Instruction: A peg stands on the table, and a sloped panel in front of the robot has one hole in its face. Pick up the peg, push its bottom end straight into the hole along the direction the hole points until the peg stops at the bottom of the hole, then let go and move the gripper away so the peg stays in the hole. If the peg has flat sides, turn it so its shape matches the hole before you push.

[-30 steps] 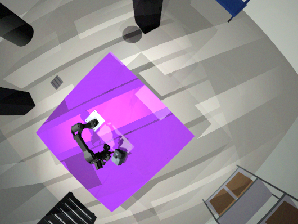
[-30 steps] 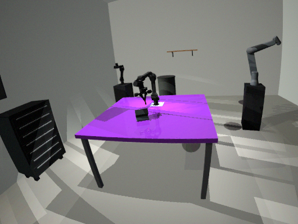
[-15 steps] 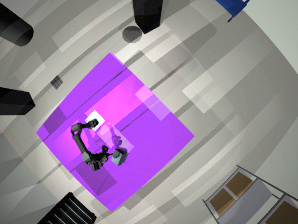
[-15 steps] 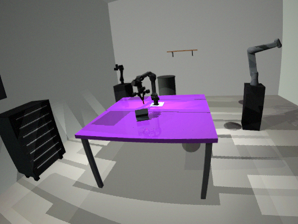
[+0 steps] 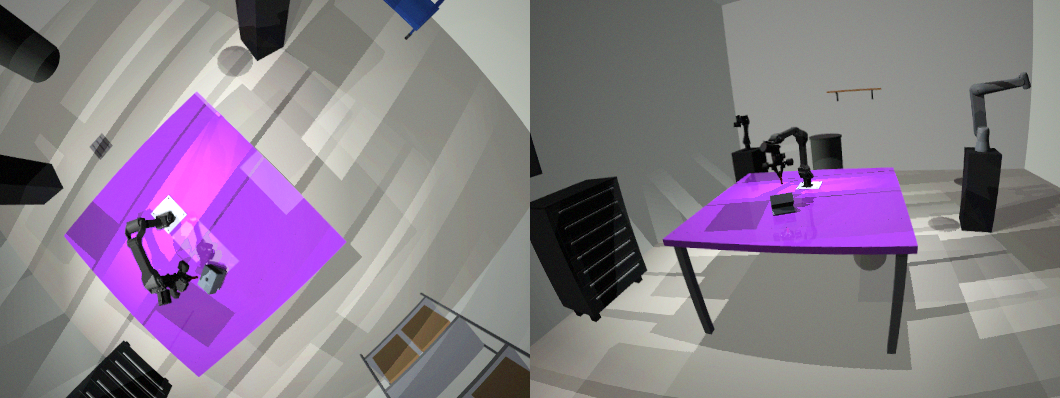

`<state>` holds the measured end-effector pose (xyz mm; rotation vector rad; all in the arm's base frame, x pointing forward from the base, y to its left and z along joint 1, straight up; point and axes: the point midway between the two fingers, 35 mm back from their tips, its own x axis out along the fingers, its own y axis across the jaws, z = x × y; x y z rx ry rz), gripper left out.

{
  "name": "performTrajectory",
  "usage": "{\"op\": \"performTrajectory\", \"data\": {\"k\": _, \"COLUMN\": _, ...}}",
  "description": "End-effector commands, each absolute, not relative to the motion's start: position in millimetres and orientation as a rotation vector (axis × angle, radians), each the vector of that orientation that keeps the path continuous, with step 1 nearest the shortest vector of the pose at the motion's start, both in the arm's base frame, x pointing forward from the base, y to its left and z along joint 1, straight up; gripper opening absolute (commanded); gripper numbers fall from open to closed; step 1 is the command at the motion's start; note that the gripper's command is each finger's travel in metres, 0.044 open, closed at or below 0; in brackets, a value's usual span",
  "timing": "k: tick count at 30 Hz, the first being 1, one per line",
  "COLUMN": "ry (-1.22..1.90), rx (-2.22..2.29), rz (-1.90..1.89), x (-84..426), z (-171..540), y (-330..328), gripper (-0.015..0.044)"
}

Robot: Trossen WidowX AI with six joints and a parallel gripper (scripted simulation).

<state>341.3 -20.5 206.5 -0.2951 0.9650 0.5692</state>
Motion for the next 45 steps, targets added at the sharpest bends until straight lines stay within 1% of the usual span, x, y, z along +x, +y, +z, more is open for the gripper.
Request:
{"op": "performTrajectory", "data": {"k": 1, "ry": 0.945, "rx": -0.299, "rz": 0.565, "x": 342.3, "z": 208.8, "y": -26.3, "gripper": 0.0000}}
{"op": "performTrajectory", "data": {"k": 25, "ry": 0.914, "rx": -0.300, "rz": 0.549, "x": 367.9, "z": 173.8, "y": -22.7, "gripper": 0.0000}}
{"op": "performTrajectory", "data": {"k": 45, "ry": 0.908, "rx": -0.299, "rz": 0.547, "x": 377.5, "z": 157.8, "y": -17.5, "gripper": 0.0000}}
